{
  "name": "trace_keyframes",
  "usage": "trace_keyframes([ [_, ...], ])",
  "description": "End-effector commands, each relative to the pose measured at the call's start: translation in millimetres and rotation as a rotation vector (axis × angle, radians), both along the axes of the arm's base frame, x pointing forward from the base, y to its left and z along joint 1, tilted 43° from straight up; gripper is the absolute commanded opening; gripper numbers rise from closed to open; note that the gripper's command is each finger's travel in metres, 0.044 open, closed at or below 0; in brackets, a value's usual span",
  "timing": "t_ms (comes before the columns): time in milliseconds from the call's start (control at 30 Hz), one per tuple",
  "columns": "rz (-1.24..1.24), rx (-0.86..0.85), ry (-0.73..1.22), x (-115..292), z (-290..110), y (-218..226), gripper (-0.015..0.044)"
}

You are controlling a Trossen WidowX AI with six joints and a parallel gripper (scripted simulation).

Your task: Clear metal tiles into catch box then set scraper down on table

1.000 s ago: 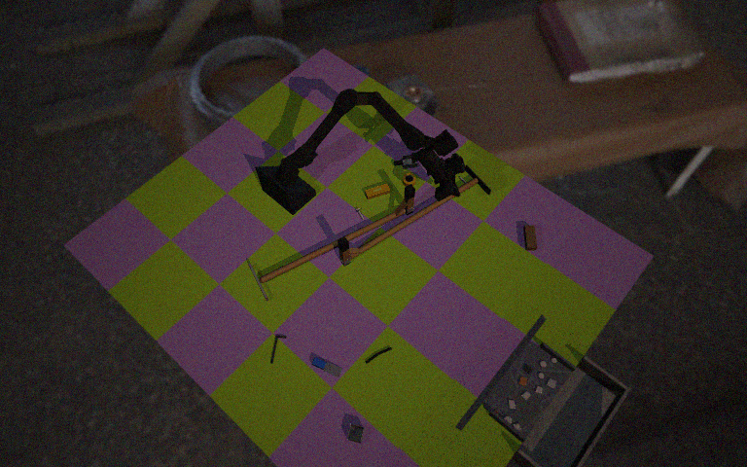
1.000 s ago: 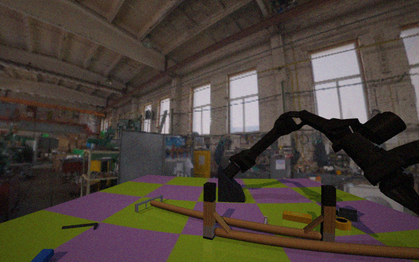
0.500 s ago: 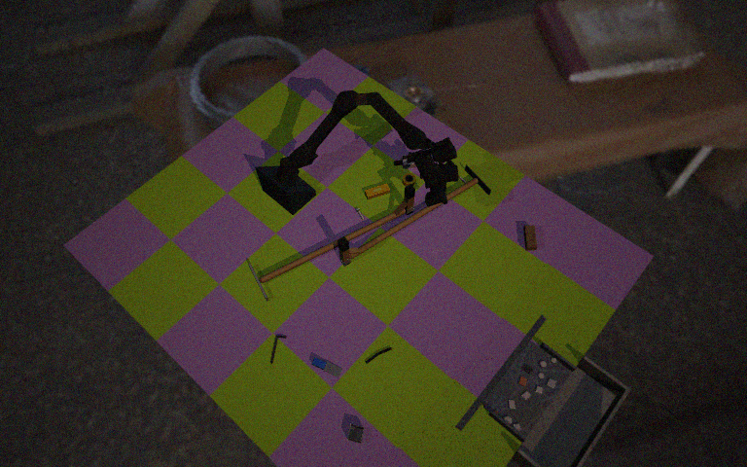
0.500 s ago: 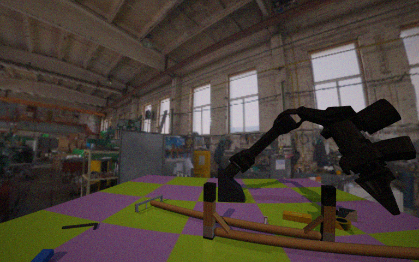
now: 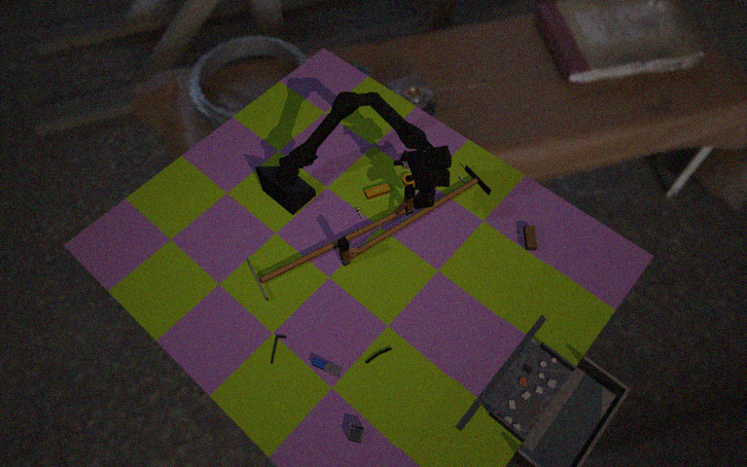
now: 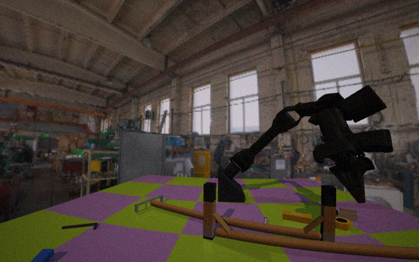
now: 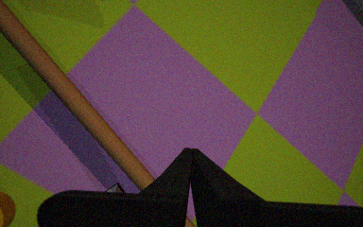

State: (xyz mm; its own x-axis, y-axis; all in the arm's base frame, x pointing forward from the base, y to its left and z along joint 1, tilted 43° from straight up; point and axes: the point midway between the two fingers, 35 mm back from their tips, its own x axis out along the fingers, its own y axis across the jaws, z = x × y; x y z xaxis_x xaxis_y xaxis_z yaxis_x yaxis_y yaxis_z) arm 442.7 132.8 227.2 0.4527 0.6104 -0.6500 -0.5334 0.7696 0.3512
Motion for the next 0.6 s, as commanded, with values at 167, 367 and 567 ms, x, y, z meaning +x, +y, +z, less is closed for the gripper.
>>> trace_keyframes([
  [167, 0.041, 0.015, 0.09, -14.6, -6.4, -21.6, 0.0],
  [367, 0.061, 0.038, 0.149, -26.1, -7.0, -36.1, 0.0],
  [567, 0.077, 0.072, 0.203, -38.1, -5.2, -49.5, 0.0],
])
